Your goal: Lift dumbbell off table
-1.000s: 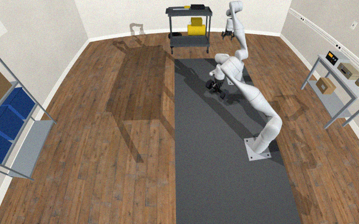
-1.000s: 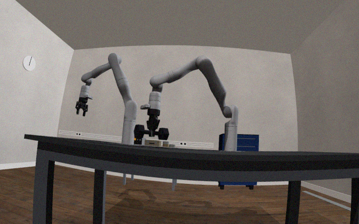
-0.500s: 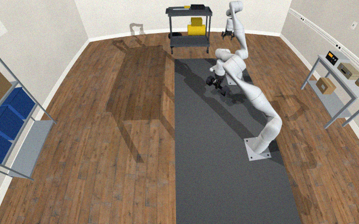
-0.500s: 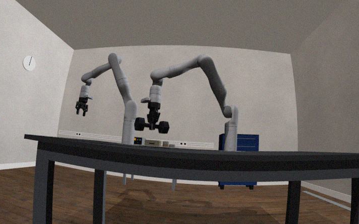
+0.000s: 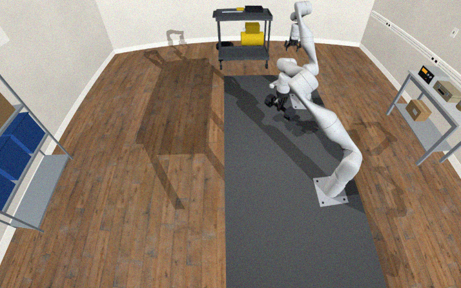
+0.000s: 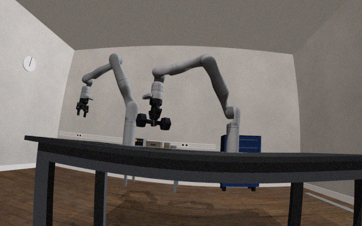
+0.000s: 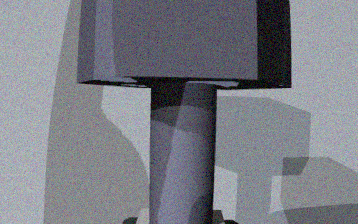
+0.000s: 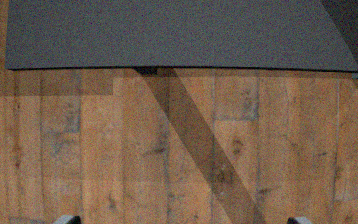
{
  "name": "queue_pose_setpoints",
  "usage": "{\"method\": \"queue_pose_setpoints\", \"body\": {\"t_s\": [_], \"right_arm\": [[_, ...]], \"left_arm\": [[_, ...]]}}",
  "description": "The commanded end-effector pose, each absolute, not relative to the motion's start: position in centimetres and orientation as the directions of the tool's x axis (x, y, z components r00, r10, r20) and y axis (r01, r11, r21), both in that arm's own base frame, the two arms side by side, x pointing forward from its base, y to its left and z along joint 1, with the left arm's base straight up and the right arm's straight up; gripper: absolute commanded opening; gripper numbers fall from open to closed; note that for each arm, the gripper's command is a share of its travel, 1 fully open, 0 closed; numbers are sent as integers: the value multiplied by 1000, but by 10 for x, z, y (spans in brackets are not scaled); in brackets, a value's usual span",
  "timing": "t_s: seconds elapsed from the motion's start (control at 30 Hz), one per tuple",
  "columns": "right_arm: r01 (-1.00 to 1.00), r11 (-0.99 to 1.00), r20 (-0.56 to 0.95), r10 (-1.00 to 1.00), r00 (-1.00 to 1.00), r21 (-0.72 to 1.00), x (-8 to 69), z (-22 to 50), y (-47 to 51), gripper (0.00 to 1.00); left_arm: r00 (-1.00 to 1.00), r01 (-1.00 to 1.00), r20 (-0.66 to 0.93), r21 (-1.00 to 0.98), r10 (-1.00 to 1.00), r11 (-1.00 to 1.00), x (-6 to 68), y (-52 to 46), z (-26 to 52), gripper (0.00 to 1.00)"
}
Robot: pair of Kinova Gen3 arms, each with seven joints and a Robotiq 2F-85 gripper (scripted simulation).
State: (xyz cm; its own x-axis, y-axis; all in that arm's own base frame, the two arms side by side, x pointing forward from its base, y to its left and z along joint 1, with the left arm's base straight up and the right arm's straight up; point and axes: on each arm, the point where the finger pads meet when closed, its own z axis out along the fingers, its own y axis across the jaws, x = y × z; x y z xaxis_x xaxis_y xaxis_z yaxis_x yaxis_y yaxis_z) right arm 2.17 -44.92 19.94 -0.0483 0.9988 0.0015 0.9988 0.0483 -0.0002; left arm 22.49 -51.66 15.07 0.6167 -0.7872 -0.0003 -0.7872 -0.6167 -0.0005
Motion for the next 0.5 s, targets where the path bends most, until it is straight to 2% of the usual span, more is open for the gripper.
{"method": "queue_pose_setpoints", "body": {"t_s": [0.0, 0.47], "right_arm": [[999, 48, 0, 999, -48, 0, 22, 200, -450, 1000], [999, 48, 0, 999, -48, 0, 22, 200, -450, 1000]], "left_arm": [[617, -787, 2, 0, -787, -617, 225, -517, 156, 99], [616, -787, 2, 0, -787, -616, 225, -517, 161, 99]]}}
